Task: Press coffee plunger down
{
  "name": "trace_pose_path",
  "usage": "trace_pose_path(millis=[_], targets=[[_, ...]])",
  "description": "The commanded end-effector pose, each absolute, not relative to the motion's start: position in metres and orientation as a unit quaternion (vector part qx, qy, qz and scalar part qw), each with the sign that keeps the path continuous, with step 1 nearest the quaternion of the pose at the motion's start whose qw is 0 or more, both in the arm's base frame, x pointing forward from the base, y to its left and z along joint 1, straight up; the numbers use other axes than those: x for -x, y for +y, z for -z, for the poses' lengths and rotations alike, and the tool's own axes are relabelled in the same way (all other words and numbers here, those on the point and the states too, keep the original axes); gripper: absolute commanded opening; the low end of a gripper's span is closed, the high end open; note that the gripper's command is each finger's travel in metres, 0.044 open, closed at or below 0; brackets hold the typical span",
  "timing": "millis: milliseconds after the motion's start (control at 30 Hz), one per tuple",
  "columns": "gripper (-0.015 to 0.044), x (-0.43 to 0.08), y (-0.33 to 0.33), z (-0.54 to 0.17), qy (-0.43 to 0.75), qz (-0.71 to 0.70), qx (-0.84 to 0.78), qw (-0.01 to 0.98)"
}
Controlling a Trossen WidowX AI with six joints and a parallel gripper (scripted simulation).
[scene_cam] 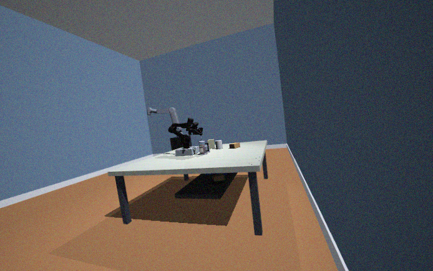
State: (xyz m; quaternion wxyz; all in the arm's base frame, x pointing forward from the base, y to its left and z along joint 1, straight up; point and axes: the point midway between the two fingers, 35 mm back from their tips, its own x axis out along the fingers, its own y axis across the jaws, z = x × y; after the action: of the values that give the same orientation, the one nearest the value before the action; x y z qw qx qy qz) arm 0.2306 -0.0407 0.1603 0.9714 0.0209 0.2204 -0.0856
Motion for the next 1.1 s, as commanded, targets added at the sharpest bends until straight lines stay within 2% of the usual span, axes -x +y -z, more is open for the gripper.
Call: trace_pose_path(millis=[0, 1067], targets=[[0.0113, -0.228, -0.040, -0.133, 0.251, 0.086, -0.022, 0.964], [0.0113, -0.247, -0.043, -0.116, 0.250, 0.086, -0.022, 0.964]])
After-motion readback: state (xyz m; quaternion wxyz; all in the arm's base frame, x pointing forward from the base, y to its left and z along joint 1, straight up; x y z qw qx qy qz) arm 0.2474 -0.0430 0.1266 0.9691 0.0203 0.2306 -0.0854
